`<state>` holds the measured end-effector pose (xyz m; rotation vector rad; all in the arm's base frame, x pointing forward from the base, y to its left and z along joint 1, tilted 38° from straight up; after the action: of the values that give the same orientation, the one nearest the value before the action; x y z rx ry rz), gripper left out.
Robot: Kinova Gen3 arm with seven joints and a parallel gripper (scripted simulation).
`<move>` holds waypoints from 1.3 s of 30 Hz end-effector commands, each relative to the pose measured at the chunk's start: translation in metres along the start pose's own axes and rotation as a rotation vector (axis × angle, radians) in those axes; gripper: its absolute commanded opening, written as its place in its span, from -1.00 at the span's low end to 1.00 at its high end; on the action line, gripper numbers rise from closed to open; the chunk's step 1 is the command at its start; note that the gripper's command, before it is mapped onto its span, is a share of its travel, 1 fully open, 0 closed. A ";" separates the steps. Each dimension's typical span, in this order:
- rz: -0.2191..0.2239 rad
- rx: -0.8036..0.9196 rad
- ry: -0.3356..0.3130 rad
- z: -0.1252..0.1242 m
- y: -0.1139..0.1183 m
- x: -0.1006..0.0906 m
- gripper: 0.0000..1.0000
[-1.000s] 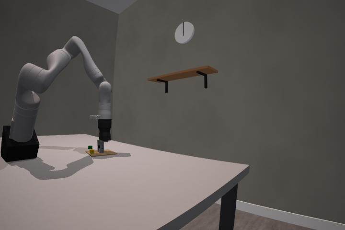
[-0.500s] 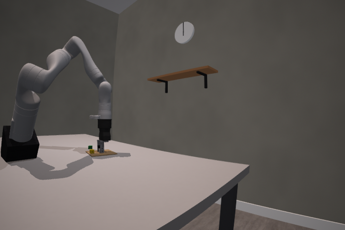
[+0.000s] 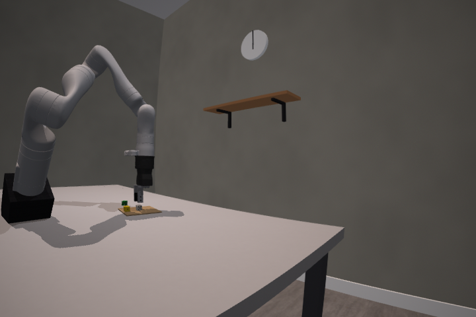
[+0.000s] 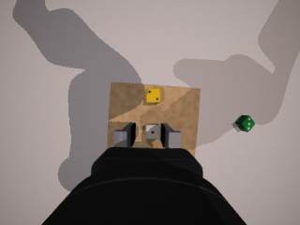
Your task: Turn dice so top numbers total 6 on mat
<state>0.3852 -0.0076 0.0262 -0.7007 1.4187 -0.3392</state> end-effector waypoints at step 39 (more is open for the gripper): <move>0.006 -0.032 -0.020 0.006 0.009 -0.058 1.00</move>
<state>0.3795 0.0328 0.0679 -0.7113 1.4079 -0.3161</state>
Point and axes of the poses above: the point where the finger pads meet when closed, its own x axis out along the fingers, its own y axis across the jaws, z = x × y, the point moved 1 cm from there along -x, back along the fingers, and after that the axes turned 14 degrees about -x, right-handed, at the moved point
